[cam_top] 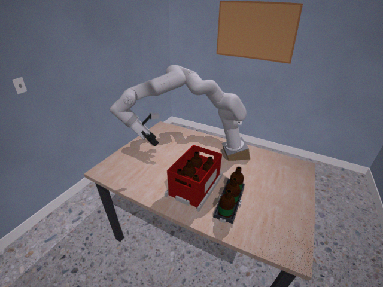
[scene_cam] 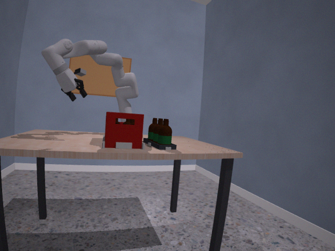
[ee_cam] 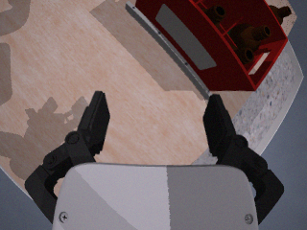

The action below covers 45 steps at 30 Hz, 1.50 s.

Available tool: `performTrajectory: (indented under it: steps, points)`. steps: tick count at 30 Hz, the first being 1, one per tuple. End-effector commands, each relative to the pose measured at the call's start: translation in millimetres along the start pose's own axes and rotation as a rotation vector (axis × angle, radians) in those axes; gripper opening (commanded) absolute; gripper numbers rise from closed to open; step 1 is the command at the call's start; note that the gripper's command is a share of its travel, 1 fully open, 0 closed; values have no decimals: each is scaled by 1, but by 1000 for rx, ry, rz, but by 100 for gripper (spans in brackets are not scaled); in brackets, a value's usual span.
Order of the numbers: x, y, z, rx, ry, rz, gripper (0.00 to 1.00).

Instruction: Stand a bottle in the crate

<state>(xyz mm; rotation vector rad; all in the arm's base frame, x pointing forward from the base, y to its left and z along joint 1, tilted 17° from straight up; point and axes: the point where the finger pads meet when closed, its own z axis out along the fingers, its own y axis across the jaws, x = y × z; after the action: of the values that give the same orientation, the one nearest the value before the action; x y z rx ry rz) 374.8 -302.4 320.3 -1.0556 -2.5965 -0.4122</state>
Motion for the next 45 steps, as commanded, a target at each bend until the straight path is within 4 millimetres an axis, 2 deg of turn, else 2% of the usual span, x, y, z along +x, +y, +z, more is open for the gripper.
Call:
performTrajectory:
  steps: [1, 3, 5, 15, 17, 27, 28, 37, 39, 45]
  points:
    - [0, 0, -1, 1, -2, 0, 100]
    - [0, 0, -1, 1, -2, 0, 100]
    - [27, -1, -3, 57, 11, -62, 100]
    - [27, -1, -3, 57, 11, -62, 100]
    - [53, -3, -5, 118, 24, -127, 100]
    - [53, -3, -5, 118, 24, -127, 100]
    - [66, -5, -6, 150, 31, -159, 100]
    - [66, -5, -6, 150, 31, -159, 100]
    - [92, -10, -8, 218, 45, -226, 100]
    - [92, -10, -8, 218, 45, -226, 100]
